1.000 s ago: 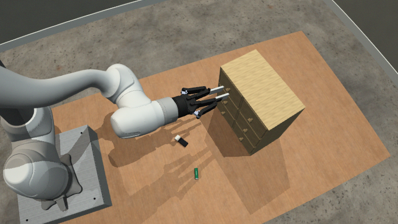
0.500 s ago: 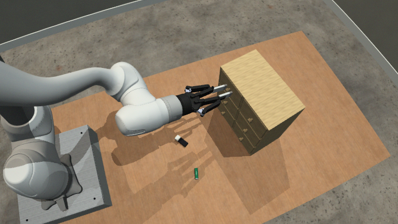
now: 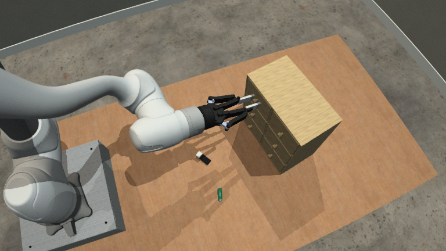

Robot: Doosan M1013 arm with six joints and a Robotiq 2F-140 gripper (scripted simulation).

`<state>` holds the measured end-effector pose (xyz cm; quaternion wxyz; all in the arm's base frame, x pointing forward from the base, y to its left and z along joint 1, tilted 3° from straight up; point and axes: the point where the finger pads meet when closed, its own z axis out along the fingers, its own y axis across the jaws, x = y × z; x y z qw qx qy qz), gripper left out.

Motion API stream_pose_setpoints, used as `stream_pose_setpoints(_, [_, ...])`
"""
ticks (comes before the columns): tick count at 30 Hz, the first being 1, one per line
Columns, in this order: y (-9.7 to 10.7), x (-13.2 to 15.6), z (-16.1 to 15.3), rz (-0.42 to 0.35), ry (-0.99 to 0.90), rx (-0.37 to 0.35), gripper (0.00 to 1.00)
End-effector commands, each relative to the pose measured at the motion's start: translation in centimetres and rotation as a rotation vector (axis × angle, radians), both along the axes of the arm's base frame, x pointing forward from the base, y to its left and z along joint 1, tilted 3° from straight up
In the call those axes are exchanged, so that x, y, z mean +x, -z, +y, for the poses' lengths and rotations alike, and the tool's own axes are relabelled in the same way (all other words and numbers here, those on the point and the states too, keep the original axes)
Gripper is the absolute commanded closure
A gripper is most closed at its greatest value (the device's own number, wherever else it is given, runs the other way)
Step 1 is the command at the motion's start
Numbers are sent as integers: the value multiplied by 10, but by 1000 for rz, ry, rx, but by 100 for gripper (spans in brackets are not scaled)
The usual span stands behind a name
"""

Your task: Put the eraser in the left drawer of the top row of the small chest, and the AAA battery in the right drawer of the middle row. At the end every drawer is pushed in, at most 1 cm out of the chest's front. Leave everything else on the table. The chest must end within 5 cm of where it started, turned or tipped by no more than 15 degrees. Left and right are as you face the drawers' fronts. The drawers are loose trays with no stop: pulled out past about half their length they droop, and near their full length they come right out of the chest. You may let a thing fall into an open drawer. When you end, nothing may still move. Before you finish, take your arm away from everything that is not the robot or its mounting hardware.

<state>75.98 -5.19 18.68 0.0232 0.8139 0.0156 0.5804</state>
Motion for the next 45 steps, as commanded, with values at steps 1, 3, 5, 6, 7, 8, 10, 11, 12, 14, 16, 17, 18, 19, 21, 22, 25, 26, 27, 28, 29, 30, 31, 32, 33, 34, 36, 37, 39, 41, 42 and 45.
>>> stream_pose_setpoints(1, [0, 0, 0, 0, 0, 0, 80])
stream_pose_setpoints(3, [0, 0, 0, 0, 0, 0, 80])
stream_pose_setpoints(5, [0, 0, 0, 0, 0, 0, 80])
stream_pose_setpoints(6, [0, 0, 0, 0, 0, 0, 80])
stream_pose_setpoints(7, [0, 0, 0, 0, 0, 0, 80])
stream_pose_setpoints(8, [0, 0, 0, 0, 0, 0, 80])
stream_pose_setpoints(10, [0, 0, 0, 0, 0, 0, 80])
stream_pose_setpoints(11, [0, 0, 0, 0, 0, 0, 92])
stream_pose_setpoints(12, [0, 0, 0, 0, 0, 0, 92])
stream_pose_setpoints(14, [0, 0, 0, 0, 0, 0, 92])
stream_pose_setpoints(16, [0, 0, 0, 0, 0, 0, 92])
stream_pose_setpoints(17, [0, 0, 0, 0, 0, 0, 92])
stream_pose_setpoints(18, [0, 0, 0, 0, 0, 0, 92])
stream_pose_setpoints(19, [0, 0, 0, 0, 0, 0, 92])
stream_pose_setpoints(21, [0, 0, 0, 0, 0, 0, 92])
stream_pose_setpoints(22, [0, 0, 0, 0, 0, 0, 92])
stream_pose_setpoints(25, [0, 0, 0, 0, 0, 0, 92])
stream_pose_setpoints(26, [0, 0, 0, 0, 0, 0, 92])
stream_pose_setpoints(27, [0, 0, 0, 0, 0, 0, 92])
stream_pose_setpoints(28, [0, 0, 0, 0, 0, 0, 92])
stream_pose_setpoints(29, [0, 0, 0, 0, 0, 0, 92])
stream_pose_setpoints(30, [0, 0, 0, 0, 0, 0, 92])
stream_pose_setpoints(31, [0, 0, 0, 0, 0, 0, 92])
stream_pose_setpoints(32, [0, 0, 0, 0, 0, 0, 92])
stream_pose_setpoints(33, [0, 0, 0, 0, 0, 0, 92])
stream_pose_setpoints(34, [0, 0, 0, 0, 0, 0, 92])
stream_pose_setpoints(36, [0, 0, 0, 0, 0, 0, 92])
stream_pose_setpoints(37, [0, 0, 0, 0, 0, 0, 92])
stream_pose_setpoints(39, [0, 0, 0, 0, 0, 0, 92])
stream_pose_setpoints(41, [0, -1, 0, 0, 0, 0, 92])
stream_pose_setpoints(42, [0, -1, 0, 0, 0, 0, 92])
stream_pose_setpoints(45, [0, -2, 0, 0, 0, 0, 92])
